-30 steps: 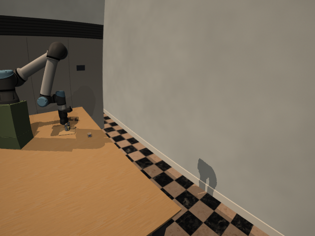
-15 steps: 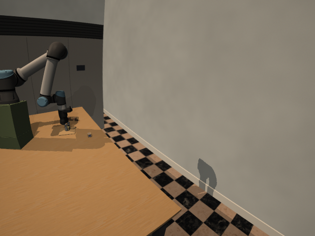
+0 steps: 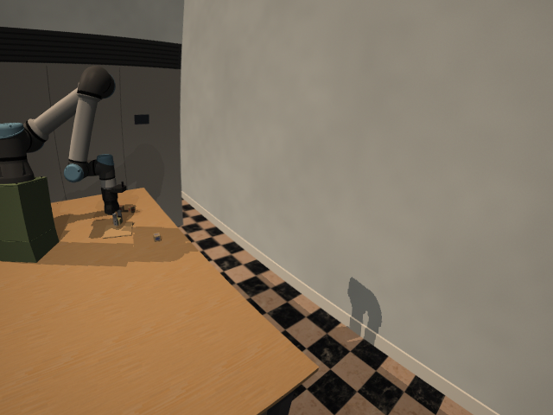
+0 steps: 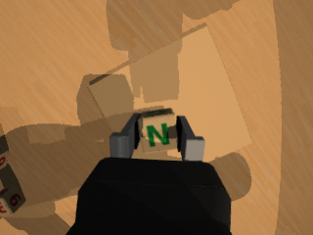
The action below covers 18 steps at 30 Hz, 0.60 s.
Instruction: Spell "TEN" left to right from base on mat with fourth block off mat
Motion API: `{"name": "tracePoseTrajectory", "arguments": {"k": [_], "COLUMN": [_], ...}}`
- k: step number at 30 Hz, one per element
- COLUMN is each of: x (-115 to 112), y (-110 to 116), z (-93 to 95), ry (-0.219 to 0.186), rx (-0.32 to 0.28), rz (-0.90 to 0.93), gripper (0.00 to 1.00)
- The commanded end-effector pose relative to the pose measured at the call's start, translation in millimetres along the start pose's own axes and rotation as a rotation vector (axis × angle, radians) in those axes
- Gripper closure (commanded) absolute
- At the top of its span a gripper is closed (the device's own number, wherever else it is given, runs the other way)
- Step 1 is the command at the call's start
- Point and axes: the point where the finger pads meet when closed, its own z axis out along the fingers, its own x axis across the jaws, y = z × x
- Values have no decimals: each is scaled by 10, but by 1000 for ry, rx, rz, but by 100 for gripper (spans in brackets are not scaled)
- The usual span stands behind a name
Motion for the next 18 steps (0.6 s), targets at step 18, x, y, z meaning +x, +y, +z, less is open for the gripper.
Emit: {"name": "tracePoseTrajectory", "arguments": {"k": [18], "x": [-3], "y": [-4], "z": [-672], "ry": [-1], "rx": [2], "rz": [0], "gripper": [43]}}
